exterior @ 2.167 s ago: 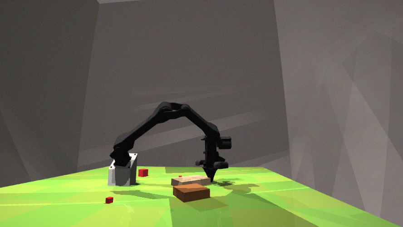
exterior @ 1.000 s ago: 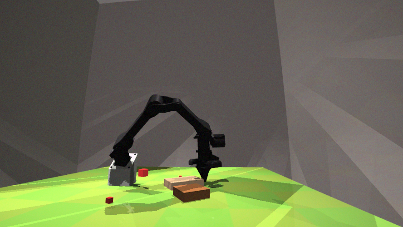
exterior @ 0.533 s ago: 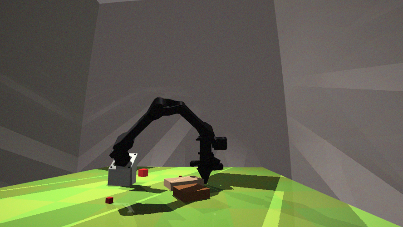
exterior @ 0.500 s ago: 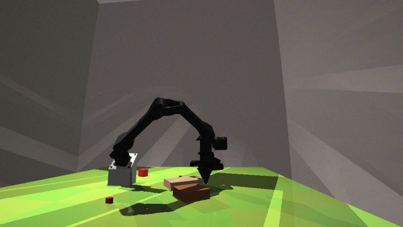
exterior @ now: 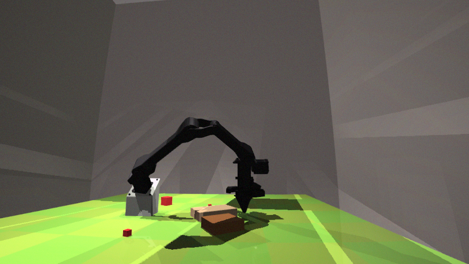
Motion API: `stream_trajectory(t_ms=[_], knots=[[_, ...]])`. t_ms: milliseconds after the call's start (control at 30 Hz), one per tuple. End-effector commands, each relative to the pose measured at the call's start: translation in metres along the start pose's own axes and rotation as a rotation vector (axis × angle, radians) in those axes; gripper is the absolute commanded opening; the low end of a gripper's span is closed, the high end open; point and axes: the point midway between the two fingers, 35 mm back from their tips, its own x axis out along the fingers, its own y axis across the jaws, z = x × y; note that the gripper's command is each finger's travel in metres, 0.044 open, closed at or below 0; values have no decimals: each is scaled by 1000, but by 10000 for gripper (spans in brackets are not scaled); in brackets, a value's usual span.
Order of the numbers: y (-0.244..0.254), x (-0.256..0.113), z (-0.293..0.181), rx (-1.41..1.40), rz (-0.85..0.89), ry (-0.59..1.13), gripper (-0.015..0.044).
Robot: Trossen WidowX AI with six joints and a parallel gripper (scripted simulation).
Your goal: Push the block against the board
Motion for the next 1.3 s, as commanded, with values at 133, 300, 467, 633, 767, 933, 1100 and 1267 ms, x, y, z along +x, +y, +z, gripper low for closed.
stream_trajectory(t_ms=[133,300,467,633,767,933,1100,1267], knots=[[0,-1,13,5,-2,-4,0],[0,-53,8,4,1,-5,0],[1,-56,8,5,1,-5,0],[18,-55,-1,66,-1,-8,0],[33,-56,-14,136,3,-4,0],[33,-56,-14,136,3,-4,0],[33,-20,-14,143,7,-1,0],[33,0,-15,137,0,-2,0]])
